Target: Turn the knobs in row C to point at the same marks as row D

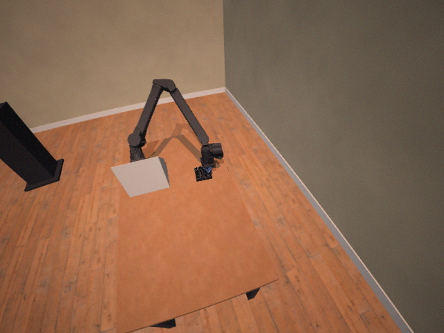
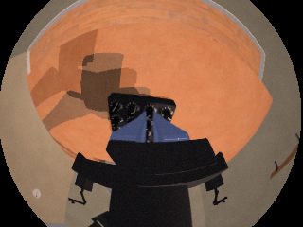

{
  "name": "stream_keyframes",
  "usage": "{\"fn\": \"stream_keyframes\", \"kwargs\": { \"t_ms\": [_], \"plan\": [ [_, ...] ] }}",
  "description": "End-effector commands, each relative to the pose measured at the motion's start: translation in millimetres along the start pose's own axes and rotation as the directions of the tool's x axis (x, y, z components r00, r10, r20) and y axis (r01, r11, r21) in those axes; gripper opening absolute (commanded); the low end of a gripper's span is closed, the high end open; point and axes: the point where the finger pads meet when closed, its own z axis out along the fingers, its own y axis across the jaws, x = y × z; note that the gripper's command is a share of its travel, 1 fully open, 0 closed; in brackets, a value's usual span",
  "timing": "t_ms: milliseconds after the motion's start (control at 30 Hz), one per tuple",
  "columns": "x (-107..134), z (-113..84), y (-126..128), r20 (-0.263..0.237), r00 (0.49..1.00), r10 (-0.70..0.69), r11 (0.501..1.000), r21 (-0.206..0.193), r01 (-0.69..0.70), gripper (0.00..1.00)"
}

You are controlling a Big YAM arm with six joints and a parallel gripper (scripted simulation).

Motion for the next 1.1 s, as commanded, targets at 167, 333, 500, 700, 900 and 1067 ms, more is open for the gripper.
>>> {"fn": "stream_keyframes", "kwargs": {
  "t_ms": [167, 333, 500, 700, 900, 1067],
  "plan": [
    [-5.1, 3.6, 0.3, 0.003, 0.983, -0.186, 0.983, -0.006, 0.186, 0.09],
    [-4.9, 3.6, 0.3, 0.003, 0.954, -0.299, 0.954, -0.006, 0.299, 0.09],
    [-4.1, 3.6, 0.5, 0.002, 0.910, -0.415, 0.910, -0.007, 0.415, 0.09],
    [-3.8, 3.7, 0.6, 0.002, 0.855, -0.518, 0.855, -0.008, 0.518, 0.09],
    [-3.4, 3.7, 0.7, 0.002, 0.779, -0.627, 0.779, -0.009, 0.627, 0.09],
    [-3.0, 3.7, 0.8, 0.002, 0.696, -0.718, 0.696, -0.010, 0.718, 0.09]
  ]
}}
